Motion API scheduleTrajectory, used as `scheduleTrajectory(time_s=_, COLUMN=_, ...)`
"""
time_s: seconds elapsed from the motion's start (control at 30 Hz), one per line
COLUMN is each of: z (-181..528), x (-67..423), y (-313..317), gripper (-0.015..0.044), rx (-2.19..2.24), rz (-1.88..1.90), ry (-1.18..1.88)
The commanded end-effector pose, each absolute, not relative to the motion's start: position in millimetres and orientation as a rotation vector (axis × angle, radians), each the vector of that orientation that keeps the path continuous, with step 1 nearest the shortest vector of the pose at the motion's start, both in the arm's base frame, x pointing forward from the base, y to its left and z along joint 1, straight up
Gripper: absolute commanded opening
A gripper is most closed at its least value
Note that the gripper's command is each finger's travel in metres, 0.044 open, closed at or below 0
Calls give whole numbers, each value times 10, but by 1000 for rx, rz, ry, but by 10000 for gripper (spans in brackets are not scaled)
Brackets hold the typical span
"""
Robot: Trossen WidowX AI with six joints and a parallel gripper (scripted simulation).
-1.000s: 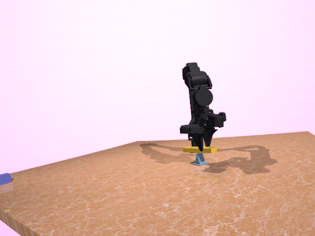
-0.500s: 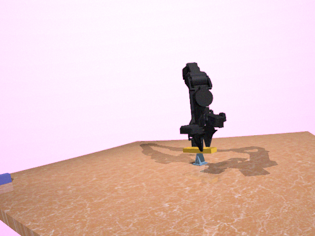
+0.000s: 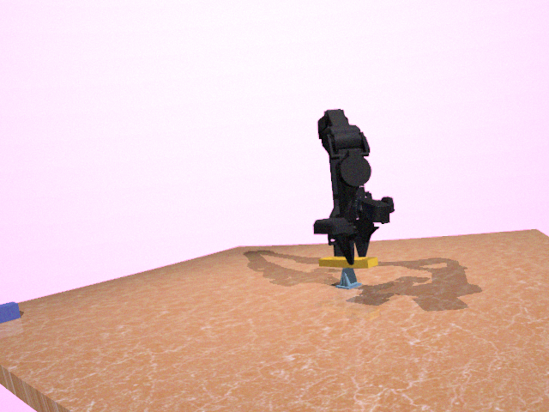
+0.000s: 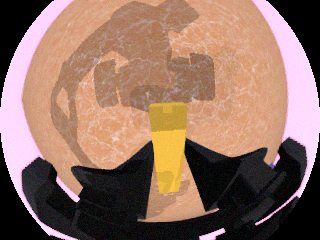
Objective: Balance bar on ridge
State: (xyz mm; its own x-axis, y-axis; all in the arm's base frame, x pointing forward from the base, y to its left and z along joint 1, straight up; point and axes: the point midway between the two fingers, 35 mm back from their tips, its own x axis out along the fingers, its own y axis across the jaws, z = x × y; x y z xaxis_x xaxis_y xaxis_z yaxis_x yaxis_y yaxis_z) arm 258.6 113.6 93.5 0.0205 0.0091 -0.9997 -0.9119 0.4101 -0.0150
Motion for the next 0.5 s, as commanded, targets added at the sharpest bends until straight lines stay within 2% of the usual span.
scheduleTrajectory(time_s=0.0, z=924, x=2589, y=1138, gripper=0, rx=-890, rz=884, ry=1358)
scheduleTrajectory(time_s=0.47, z=911, x=2588, y=1139, gripper=0, rx=-890, rz=884, ry=1358)
